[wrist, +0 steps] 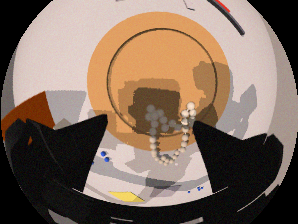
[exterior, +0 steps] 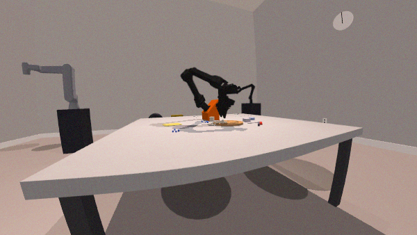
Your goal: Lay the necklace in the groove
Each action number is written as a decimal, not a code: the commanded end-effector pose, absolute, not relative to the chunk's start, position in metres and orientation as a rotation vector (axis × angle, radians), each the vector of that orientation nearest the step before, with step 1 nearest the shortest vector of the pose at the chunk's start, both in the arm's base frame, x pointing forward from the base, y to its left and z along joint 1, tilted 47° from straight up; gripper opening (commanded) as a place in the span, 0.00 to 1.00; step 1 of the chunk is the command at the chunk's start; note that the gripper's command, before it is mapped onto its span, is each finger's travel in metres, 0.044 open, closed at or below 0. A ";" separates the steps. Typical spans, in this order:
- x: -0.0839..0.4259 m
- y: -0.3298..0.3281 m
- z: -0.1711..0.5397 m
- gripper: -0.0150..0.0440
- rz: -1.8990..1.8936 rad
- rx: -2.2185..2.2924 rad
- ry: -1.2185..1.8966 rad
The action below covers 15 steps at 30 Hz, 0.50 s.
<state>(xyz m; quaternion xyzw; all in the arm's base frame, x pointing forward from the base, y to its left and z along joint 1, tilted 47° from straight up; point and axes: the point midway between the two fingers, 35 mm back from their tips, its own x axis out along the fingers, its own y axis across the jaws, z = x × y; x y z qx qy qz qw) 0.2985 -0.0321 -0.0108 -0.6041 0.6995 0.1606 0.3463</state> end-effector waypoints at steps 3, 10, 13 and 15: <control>0.298 -0.035 -0.006 0.82 0.185 -1.391 1.792; 0.298 -0.043 0.008 0.51 -0.422 -0.869 1.621; 0.297 -0.046 0.013 0.46 -0.651 -0.637 1.506; 0.297 -0.048 0.017 0.46 -0.794 -0.481 1.418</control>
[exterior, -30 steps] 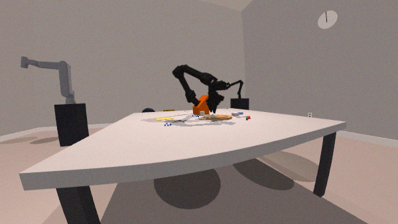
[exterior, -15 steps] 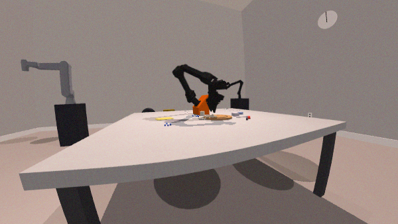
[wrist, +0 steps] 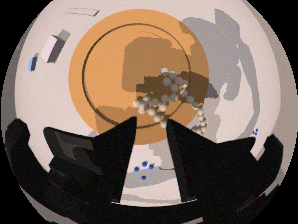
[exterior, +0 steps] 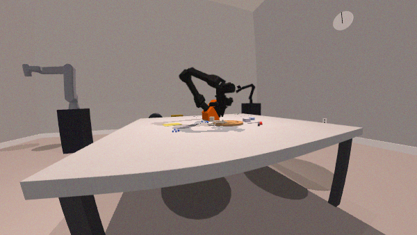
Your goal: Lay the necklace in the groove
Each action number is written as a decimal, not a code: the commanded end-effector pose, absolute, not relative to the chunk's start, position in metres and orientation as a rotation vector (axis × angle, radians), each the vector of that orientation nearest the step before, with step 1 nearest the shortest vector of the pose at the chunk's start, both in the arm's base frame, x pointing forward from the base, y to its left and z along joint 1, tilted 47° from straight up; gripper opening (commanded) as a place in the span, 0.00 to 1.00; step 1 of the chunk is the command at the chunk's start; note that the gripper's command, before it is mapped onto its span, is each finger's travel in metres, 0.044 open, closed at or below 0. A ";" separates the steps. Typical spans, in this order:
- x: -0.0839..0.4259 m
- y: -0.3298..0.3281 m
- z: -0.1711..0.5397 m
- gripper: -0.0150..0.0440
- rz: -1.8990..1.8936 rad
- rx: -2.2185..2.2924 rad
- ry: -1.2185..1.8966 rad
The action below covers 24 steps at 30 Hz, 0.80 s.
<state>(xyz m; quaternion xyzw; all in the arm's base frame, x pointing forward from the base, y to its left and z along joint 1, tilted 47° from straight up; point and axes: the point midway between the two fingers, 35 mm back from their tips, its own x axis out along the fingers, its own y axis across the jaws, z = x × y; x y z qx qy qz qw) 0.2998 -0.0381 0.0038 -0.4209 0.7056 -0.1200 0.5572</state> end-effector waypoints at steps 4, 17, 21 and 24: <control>0.296 -0.053 0.025 0.46 -1.038 -0.185 1.227; 0.293 -0.062 0.040 0.46 -1.430 0.402 0.759; 0.292 -0.065 0.043 0.46 -1.524 0.580 0.594; 0.292 -0.066 0.045 0.46 -1.561 0.658 0.518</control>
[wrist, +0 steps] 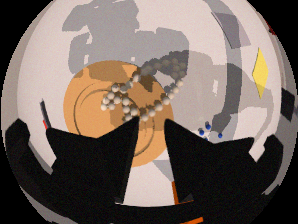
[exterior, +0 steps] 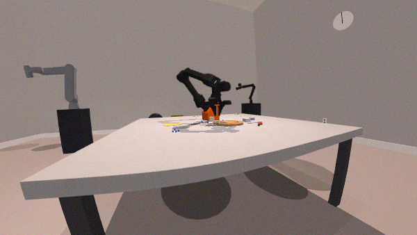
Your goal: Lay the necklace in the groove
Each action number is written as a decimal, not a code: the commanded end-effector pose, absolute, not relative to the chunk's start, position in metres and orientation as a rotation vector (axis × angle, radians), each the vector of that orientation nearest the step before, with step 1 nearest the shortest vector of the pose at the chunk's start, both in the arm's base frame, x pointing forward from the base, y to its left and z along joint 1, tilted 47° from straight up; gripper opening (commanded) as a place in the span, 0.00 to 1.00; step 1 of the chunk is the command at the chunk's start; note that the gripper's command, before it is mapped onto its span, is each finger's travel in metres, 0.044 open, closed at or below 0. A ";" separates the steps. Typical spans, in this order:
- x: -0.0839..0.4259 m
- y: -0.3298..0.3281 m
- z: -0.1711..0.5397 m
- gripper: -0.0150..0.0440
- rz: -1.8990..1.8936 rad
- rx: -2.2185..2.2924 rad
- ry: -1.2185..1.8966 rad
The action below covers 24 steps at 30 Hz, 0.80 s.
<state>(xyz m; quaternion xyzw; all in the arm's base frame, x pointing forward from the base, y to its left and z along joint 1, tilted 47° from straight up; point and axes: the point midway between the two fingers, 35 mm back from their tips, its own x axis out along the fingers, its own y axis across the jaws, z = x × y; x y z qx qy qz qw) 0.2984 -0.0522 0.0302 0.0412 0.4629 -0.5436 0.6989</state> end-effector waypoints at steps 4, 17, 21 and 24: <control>0.292 -0.066 0.045 0.46 -1.561 0.658 0.518; 0.292 -0.066 0.045 0.46 -1.561 0.658 0.518; 0.292 -0.074 0.037 0.46 -1.561 0.658 0.518; 0.294 -0.070 0.039 0.46 -1.553 0.665 0.518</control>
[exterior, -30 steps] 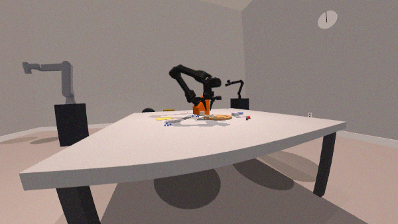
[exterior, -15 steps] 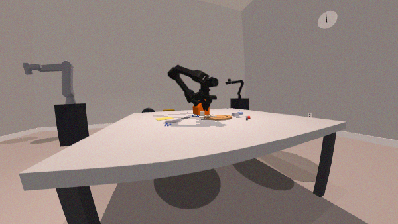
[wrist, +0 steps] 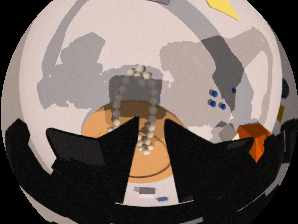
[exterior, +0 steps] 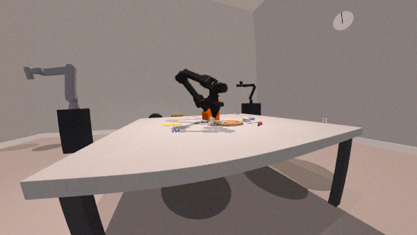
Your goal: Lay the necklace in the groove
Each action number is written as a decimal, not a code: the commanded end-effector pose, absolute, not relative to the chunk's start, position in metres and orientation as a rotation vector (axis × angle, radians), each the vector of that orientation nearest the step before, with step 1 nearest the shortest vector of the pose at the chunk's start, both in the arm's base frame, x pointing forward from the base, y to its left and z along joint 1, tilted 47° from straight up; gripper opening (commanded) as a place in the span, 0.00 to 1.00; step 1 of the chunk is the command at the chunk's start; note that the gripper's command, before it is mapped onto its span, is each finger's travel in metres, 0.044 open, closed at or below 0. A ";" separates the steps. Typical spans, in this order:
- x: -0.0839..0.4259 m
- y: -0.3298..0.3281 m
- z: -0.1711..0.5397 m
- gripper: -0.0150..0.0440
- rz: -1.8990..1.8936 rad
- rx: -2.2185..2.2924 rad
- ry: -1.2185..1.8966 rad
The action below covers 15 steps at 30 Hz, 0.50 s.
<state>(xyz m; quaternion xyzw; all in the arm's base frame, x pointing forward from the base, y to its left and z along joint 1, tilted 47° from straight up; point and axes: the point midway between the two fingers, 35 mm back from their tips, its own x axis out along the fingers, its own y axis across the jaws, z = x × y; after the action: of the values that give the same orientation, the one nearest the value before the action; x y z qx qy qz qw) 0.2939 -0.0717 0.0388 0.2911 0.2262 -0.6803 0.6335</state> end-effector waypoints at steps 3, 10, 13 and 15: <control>0.294 -0.072 0.038 0.46 -1.553 0.665 0.518; 0.293 -0.079 0.032 0.46 -1.555 0.663 0.518; 0.293 -0.083 0.028 0.46 -1.556 0.662 0.517; 0.292 -0.085 0.026 0.46 -1.557 0.661 0.517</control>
<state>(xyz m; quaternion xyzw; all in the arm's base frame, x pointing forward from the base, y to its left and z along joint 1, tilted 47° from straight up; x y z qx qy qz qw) 0.2952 -0.0802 0.0305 0.2936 0.2254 -0.6788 0.6343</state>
